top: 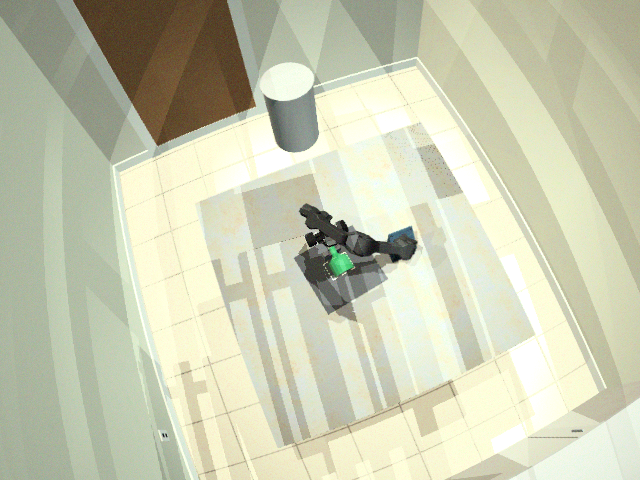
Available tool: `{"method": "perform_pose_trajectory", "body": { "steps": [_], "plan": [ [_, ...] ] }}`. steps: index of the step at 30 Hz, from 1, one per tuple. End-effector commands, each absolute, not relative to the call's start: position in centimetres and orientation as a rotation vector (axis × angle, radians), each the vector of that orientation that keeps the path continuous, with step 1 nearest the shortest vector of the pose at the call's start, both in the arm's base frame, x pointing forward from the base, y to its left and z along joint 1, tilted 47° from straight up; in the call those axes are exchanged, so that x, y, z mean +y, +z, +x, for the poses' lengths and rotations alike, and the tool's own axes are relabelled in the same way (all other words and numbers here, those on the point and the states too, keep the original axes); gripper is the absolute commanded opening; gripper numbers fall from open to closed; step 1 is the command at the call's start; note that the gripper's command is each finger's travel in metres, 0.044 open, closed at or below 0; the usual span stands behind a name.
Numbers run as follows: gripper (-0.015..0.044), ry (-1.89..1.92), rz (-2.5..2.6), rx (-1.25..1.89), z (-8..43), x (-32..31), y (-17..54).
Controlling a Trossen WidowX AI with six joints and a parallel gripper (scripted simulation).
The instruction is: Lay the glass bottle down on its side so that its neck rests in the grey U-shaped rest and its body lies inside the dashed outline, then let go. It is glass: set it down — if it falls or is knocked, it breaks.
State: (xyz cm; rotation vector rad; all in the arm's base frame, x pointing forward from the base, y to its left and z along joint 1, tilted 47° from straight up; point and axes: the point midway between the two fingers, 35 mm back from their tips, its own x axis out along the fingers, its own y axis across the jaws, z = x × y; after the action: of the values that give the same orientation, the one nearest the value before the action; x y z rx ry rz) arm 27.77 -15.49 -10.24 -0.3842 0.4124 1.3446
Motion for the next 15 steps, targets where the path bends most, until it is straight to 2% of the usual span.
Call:
{"method": "perform_pose_trajectory", "body": {
  "steps": [1,15],
  "plan": [
    [0.0122,1.343,-0.385,0.412,28.16,-15.34,-10.61],
    [0.0122,1.348,-0.383,0.412,28.32,-15.09,-11.48]
  ]
}}
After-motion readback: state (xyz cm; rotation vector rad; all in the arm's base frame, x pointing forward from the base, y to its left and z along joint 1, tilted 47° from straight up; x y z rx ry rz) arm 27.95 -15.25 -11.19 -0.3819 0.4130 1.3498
